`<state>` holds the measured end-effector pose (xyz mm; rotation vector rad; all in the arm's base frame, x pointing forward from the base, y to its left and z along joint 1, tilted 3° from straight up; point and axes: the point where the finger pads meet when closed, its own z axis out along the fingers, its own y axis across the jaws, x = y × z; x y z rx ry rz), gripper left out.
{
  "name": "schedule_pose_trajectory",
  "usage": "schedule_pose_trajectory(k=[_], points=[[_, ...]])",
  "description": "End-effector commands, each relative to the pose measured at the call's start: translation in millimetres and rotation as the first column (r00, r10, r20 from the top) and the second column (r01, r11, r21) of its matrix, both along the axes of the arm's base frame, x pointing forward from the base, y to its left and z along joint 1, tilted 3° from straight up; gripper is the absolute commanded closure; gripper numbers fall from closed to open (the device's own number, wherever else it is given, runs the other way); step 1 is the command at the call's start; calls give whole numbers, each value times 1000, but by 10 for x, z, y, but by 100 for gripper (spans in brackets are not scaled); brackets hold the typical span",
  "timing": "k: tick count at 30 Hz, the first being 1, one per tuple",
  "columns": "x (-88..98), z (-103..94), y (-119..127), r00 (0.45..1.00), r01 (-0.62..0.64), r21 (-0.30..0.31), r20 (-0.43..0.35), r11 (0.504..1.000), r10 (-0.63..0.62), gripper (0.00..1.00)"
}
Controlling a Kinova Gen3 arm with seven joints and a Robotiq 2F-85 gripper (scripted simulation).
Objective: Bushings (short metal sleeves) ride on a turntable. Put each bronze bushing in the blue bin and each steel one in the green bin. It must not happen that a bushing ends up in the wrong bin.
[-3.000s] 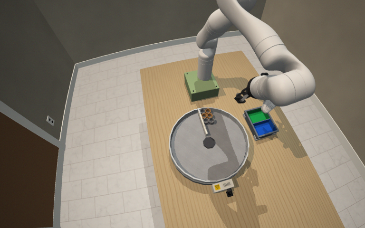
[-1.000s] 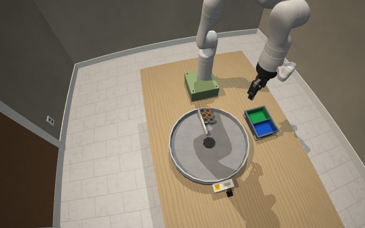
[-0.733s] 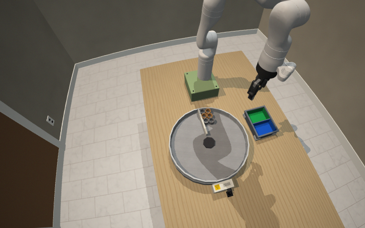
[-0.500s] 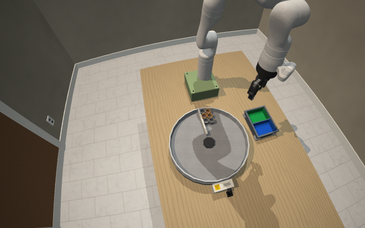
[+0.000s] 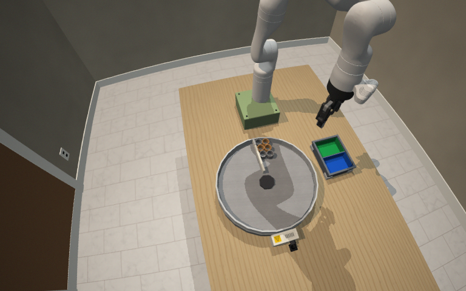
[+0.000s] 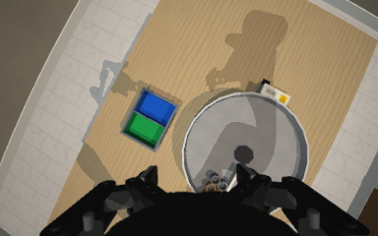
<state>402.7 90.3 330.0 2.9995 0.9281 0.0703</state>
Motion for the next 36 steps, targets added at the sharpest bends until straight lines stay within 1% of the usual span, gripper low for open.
schedule_pose_trajectory(k=[1, 25, 26, 30, 33, 36], points=[[2, 7, 1, 1000, 0, 0, 2, 1000, 0, 0], [2, 7, 1, 1000, 0, 0, 2, 1000, 0, 0], [-20, -79, -52, 999, -35, -1, 2, 999, 35, 84], [-106, -422, -262, 985, -173, -8, 4, 985, 173, 84], [-106, -422, -262, 985, -173, -8, 4, 985, 173, 84], [-171, -680, -420, 961, -275, -13, 4, 961, 275, 84]])
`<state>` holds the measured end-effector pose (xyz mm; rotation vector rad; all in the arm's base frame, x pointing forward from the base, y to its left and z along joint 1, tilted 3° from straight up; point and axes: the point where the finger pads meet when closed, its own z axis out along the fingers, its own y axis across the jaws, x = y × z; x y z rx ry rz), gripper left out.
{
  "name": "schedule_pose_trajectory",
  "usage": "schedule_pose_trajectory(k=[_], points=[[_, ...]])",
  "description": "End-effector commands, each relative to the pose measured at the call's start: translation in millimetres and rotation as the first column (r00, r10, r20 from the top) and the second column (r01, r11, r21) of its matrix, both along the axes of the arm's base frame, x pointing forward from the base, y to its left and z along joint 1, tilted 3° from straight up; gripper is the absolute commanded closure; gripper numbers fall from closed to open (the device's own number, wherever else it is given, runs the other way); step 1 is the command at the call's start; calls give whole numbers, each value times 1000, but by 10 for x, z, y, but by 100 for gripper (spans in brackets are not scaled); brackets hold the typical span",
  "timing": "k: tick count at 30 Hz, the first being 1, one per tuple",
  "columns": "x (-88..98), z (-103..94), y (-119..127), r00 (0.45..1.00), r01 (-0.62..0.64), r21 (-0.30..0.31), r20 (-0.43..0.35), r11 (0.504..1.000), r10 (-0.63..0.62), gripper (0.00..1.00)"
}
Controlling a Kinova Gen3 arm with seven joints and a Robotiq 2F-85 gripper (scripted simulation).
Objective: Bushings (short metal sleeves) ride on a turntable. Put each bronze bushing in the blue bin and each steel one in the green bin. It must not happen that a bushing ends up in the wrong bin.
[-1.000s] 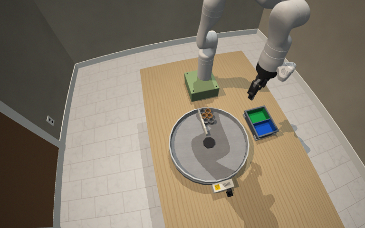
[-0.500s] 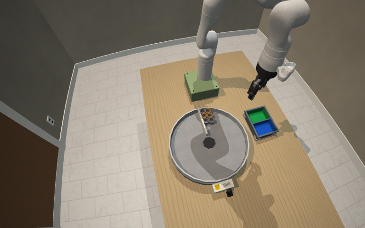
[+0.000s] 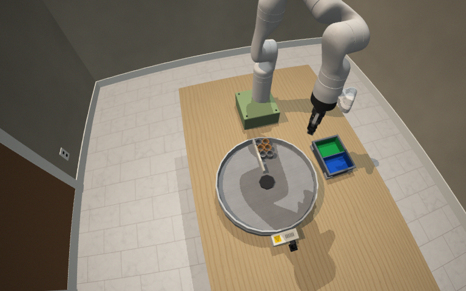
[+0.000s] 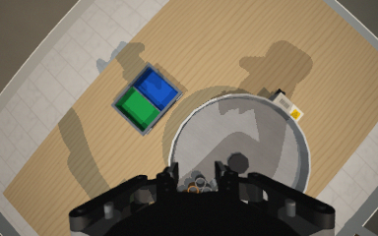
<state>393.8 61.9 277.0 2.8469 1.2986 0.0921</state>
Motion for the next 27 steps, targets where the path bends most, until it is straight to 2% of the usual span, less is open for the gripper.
schedule_pose_trajectory(k=[1, 2, 4, 7, 12, 15, 17, 19, 22, 25, 27], points=[[-81, -150, -136, 1000, -23, -3, -12, 1000, 23, 84], [-81, -150, -136, 1000, -23, -3, -12, 1000, 23, 84], [-124, -321, -241, 996, -93, -6, -12, 996, 93, 84], [-124, -321, -241, 996, -93, -6, -12, 996, 93, 84], [-232, -751, -504, 964, -264, -14, -11, 964, 264, 84], [-232, -751, -504, 964, -264, -14, -11, 964, 264, 84], [-275, -922, -609, 944, -331, -18, -10, 944, 331, 84], [-275, -922, -609, 944, -331, -18, -10, 944, 331, 84], [-340, -1180, -767, 904, -427, -23, -11, 904, 427, 84], [-340, -1180, -767, 904, -427, -23, -11, 904, 427, 84], [-383, -1351, -872, 872, -489, -26, -11, 872, 489, 84]])
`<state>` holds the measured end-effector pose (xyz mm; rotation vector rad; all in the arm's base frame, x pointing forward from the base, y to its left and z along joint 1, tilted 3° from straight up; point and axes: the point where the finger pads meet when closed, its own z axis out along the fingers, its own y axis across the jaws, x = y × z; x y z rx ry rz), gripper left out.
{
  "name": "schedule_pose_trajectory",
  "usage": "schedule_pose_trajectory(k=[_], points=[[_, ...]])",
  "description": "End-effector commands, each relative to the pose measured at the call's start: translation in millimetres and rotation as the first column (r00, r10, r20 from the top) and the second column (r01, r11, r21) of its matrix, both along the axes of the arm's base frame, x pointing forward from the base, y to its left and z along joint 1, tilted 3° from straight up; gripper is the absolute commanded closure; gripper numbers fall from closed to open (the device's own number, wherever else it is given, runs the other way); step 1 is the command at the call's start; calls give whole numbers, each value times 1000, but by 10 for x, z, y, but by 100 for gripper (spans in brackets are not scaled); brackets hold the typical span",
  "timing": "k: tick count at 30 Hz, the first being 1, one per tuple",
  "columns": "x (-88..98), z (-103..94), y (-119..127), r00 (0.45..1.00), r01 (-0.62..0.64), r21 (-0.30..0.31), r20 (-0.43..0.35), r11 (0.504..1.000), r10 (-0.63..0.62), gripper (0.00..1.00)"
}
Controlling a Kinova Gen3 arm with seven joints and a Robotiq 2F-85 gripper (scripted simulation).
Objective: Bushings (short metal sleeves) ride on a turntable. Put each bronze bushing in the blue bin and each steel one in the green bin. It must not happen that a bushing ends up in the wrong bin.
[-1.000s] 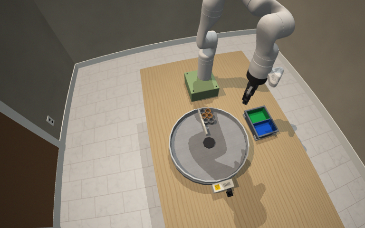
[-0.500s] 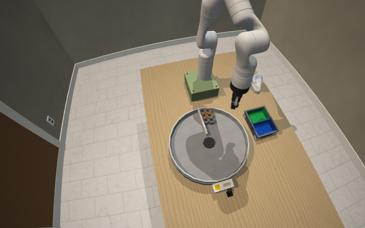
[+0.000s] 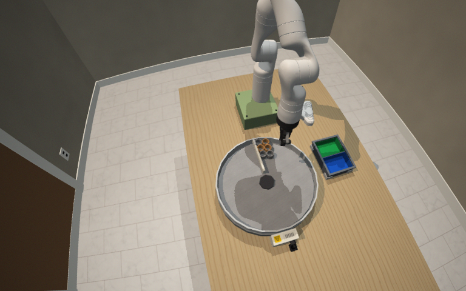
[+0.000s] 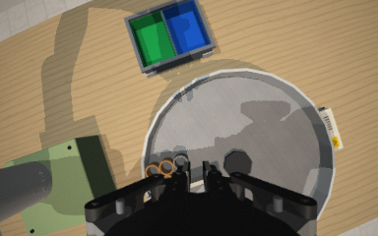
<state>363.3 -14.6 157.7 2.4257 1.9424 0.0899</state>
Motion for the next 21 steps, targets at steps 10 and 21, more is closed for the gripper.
schedule_pose_trajectory(k=[10, 21], points=[[-187, -588, -370, 982, -191, -7, -17, 982, 191, 84], [-251, -845, -528, 956, -292, -12, -17, 956, 292, 84]])
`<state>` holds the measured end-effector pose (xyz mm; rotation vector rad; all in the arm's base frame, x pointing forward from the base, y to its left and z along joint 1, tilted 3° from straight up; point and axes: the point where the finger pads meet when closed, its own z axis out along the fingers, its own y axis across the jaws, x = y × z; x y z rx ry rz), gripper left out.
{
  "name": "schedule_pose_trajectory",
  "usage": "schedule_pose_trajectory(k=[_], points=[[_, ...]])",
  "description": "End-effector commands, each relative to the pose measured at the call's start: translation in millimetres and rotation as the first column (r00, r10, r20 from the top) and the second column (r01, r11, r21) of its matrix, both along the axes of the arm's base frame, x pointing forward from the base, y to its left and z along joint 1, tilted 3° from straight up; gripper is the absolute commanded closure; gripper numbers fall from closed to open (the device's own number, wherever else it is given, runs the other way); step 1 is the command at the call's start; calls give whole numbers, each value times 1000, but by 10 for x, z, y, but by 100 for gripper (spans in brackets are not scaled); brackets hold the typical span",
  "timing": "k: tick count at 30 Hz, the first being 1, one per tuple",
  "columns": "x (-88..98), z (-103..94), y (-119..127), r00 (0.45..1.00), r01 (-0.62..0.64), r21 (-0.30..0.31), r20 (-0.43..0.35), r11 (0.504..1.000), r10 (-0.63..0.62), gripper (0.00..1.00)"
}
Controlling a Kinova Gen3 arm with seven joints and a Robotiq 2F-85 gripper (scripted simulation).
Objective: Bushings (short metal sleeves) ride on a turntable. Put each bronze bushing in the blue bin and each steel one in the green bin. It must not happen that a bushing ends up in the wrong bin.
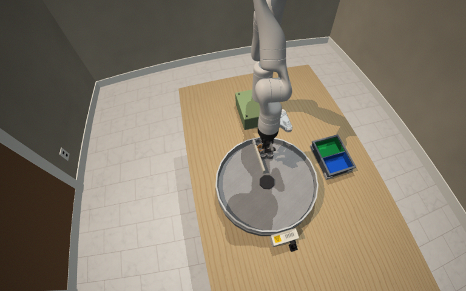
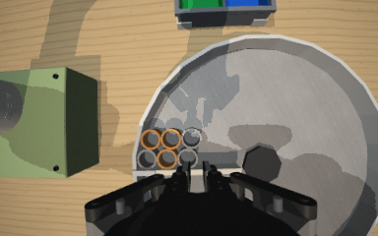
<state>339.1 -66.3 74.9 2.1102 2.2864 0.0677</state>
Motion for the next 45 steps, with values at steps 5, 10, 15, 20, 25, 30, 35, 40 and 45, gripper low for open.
schedule_pose_trajectory(k=[5, 10, 15, 20, 25, 30, 35, 40, 45], points=[[-2, -5, -6, 1000, 2, 0, -1, 1000, -2, 86], [-2, -5, -6, 1000, 2, 0, -1, 1000, -2, 86], [-2, -6, -6, 1000, 2, 0, -1, 1000, -2, 86], [-2, -6, -6, 1000, 2, 0, -1, 1000, -2, 86], [-2, -6, -6, 1000, 2, 0, -1, 1000, -2, 86], [-2, -6, -6, 1000, 2, 0, -1, 1000, -2, 86], [-2, -6, -6, 1000, 2, 0, -1, 1000, -2, 86], [-2, -6, -6, 1000, 2, 0, -1, 1000, -2, 86], [-2, -6, -6, 1000, 2, 0, -1, 1000, -2, 86]])
